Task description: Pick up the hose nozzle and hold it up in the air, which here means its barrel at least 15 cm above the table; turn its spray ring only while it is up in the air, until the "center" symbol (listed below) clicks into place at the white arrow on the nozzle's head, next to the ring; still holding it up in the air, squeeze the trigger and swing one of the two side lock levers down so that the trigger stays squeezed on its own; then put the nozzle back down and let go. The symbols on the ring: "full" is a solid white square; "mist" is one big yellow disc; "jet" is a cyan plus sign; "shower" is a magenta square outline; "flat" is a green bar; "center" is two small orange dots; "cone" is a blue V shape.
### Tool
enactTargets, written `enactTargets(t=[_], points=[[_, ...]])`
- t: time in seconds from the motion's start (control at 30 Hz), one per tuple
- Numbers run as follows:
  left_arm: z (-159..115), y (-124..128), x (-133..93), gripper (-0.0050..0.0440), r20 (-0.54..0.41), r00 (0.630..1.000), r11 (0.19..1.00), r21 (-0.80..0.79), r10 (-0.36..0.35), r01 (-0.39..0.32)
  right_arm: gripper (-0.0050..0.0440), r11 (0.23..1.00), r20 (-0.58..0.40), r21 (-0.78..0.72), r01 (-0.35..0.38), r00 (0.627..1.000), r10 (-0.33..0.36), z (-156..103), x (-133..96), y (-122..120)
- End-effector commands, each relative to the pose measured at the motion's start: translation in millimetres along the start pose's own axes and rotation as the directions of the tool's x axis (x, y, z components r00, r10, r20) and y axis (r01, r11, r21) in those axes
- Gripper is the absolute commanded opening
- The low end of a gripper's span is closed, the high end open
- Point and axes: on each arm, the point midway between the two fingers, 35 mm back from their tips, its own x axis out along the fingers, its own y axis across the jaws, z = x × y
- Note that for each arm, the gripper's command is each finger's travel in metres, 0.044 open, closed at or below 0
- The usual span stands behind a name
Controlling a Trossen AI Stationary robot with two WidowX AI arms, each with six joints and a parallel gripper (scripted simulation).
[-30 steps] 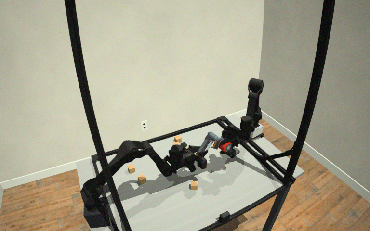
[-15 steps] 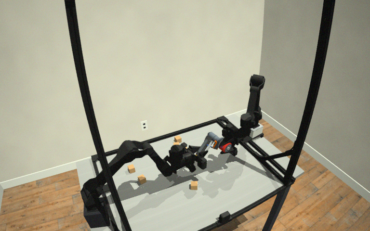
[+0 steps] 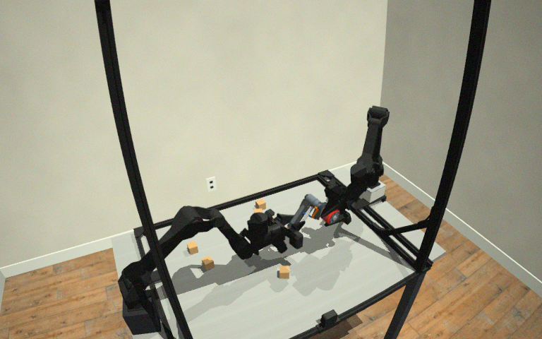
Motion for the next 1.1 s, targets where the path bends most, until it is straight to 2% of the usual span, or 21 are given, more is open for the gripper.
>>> enactTargets(t=[0.0, 0.2, 0.4, 0.47, 0.8, 0.83, 0.97, 1.03, 1.07], points=[[-4.6, -2.1, 0.6, 0.0, -0.015, 1.0, 1.0, -0.002, -0.009, 0.009, 0.0, 0.998, 0.002, 0.011, 0.069, 0.998, -0.069, -0.1, 0.9, 3.4], [-4.6, -2.1, 0.6, 0.0, -0.015, 1.0, 1.0, -0.002, -0.009, 0.009, 0.0, 0.983, 0.004, 0.02, 0.183, 0.983, -0.183, -2.0, 2.7, 4.9], [-4.6, -2.1, 0.6, 0.0, -0.015, 1.0, 1.0, -0.002, -0.009, 0.009, 0.0, 0.953, 0.01, 0.021, 0.303, 0.953, -0.303, -2.4, 3.2, 3.1], [-4.6, -2.1, 0.6, 0.0, -0.015, 1.0, 1.0, -0.002, -0.009, 0.009, 0.0, 0.953, 0.01, 0.021, 0.303, 0.953, -0.303, -2.4, 3.2, 3.1], [-4.6, -2.1, 0.6, 0.0, -0.015, 1.0, 1.0, -0.002, -0.009, 0.009, 0.0, 0.868, 0.022, 0.021, 0.496, 0.868, -0.496, -1.3, 1.3, 0.6], [-4.6, -2.1, 0.6, 0.0, -0.015, 1.0, 1.0, -0.002, -0.009, 0.009, 0.0024, 0.903, 0.019, 0.014, 0.429, 0.903, -0.43, -0.9, 0.4, 0.3], [-4.6, -2.1, 0.6, 0.0, -0.015, 1.0, 1.0, -0.002, -0.009, 0.009, 0.012, 0.903, 0.019, 0.014, 0.429, 0.903, -0.43, -0.9, 0.4, 0.3], [-4.6, -2.1, 0.6, 0.0, -0.015, 1.0, 1.0, -0.002, -0.009, 0.009, 0.012, 0.903, 0.019, 0.014, 0.429, 0.903, -0.43, -0.9, 0.4, 0.3], [-4.6, -2.1, 0.6, 0.0, -0.015, 1.0, 1.0, -0.002, -0.009, 0.009, 0.0144, 0.903, 0.019, 0.014, 0.429, 0.903, -0.43, -0.9, 0.4, 0.3]])
